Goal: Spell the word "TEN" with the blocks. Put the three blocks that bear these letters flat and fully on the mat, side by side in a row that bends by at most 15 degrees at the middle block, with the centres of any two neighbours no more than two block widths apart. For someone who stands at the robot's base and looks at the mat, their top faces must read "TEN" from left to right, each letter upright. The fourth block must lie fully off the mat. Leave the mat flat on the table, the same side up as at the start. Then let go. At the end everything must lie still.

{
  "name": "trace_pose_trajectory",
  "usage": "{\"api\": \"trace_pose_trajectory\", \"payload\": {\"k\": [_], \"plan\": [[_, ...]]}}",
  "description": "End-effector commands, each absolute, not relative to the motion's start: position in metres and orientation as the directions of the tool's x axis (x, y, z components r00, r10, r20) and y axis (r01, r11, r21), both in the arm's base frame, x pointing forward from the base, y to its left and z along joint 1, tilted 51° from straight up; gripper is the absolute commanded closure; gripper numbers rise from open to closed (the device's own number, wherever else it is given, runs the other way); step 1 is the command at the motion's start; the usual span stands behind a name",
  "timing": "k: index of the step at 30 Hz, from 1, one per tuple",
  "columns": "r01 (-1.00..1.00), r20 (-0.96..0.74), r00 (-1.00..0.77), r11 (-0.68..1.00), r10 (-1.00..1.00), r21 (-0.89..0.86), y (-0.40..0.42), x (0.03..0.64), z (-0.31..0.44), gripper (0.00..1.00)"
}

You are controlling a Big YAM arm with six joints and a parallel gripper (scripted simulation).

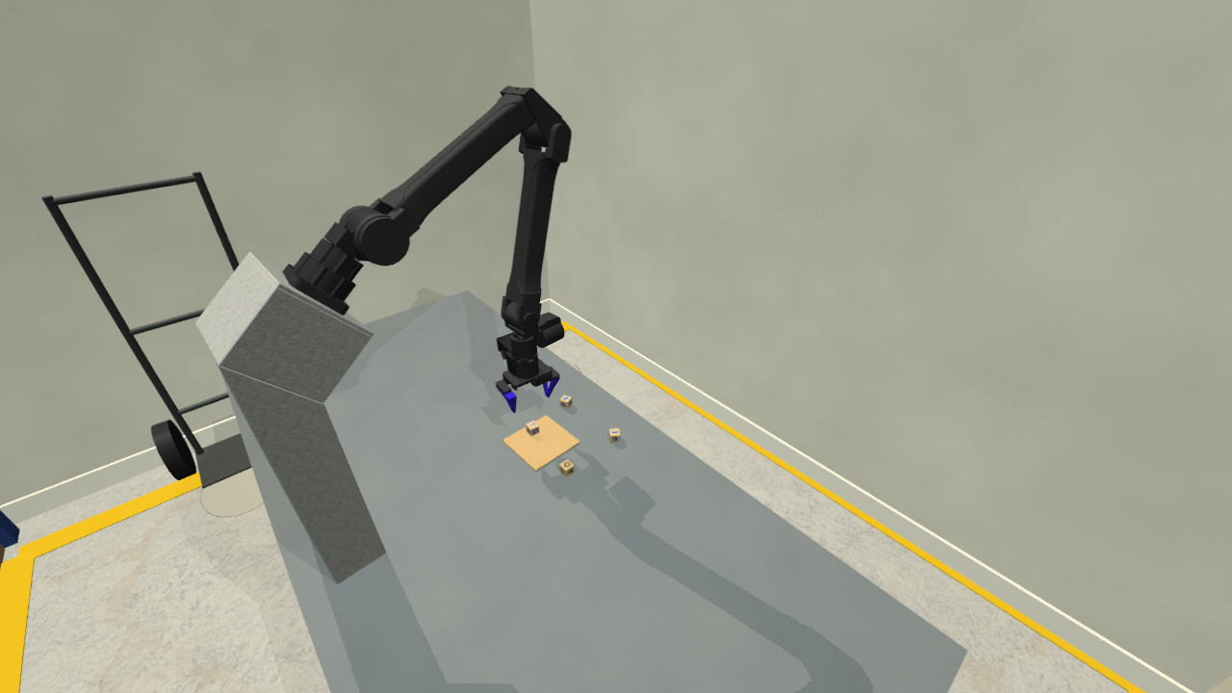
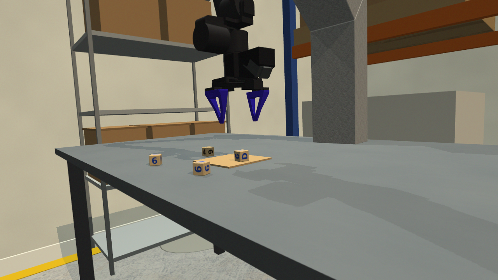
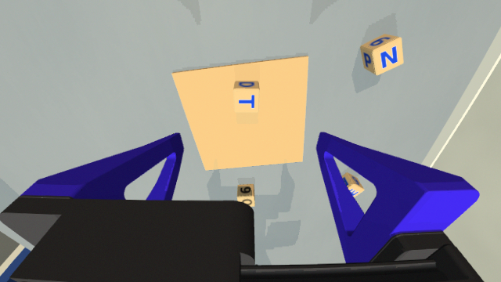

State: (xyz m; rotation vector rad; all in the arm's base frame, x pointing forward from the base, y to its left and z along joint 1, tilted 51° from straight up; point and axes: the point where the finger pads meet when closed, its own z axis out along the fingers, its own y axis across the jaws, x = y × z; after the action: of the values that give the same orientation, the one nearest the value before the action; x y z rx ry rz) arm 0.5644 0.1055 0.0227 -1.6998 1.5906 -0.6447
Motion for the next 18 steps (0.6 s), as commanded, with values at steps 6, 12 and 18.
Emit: {"api": "trace_pose_trajectory", "payload": {"k": [6, 12, 18], "plan": [[-0.66, -0.222, 0.008, 0.162, -0.975, -0.734, 0.069, 0.601, 0.035, 0.0], [-0.644, -0.377, -0.136, 0.371, -0.916, -0.67, 0.013, 0.65, 0.072, 0.0], [-0.592, -0.511, -0.259, 0.553, -0.82, -0.587, -0.05, 0.688, 0.117, 0.0]]}}
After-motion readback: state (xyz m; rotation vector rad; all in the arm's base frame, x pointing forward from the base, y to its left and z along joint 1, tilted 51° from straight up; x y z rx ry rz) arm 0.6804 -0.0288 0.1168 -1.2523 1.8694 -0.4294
